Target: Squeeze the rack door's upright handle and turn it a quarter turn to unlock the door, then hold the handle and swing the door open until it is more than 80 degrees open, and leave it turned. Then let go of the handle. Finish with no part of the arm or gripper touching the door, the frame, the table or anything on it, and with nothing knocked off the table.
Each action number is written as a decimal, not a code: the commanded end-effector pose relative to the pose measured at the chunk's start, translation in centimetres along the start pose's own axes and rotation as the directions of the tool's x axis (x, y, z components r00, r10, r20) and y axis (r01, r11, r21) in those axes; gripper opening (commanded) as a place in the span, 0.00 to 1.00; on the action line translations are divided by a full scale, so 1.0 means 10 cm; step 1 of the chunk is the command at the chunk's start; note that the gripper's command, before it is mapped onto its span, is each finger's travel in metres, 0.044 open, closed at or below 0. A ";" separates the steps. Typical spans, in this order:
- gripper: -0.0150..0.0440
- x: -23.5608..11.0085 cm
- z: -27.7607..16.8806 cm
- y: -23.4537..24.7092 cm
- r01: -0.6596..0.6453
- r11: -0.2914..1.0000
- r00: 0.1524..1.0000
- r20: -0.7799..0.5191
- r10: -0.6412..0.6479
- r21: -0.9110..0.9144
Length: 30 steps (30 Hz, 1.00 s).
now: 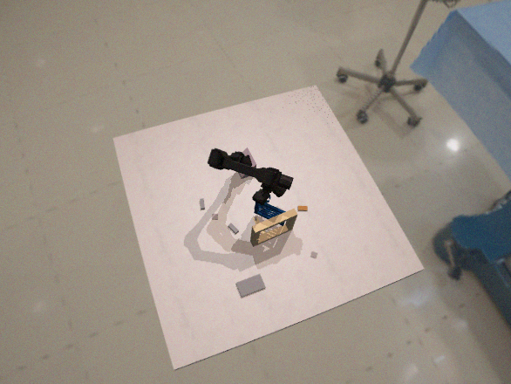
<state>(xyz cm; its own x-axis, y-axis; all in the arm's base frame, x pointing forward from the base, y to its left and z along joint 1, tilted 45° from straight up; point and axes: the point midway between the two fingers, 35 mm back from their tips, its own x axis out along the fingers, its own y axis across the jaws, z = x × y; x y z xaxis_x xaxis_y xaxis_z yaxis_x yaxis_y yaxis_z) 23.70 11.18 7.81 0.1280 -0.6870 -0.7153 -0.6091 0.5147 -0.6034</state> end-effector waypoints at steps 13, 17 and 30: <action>0.28 0.00 0.11 0.30 0.000 0.967 1.000 0.004 -0.001 0.256; 0.28 0.00 0.15 0.39 -0.001 0.947 1.000 0.005 -0.001 0.320; 0.28 0.00 0.33 0.64 -0.004 0.855 1.000 0.006 0.001 0.518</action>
<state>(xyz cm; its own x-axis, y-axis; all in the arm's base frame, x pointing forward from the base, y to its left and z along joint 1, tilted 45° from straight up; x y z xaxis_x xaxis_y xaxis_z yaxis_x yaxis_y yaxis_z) 22.26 15.68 3.20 0.1349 -0.6859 -0.7151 -0.1768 0.6934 -0.6985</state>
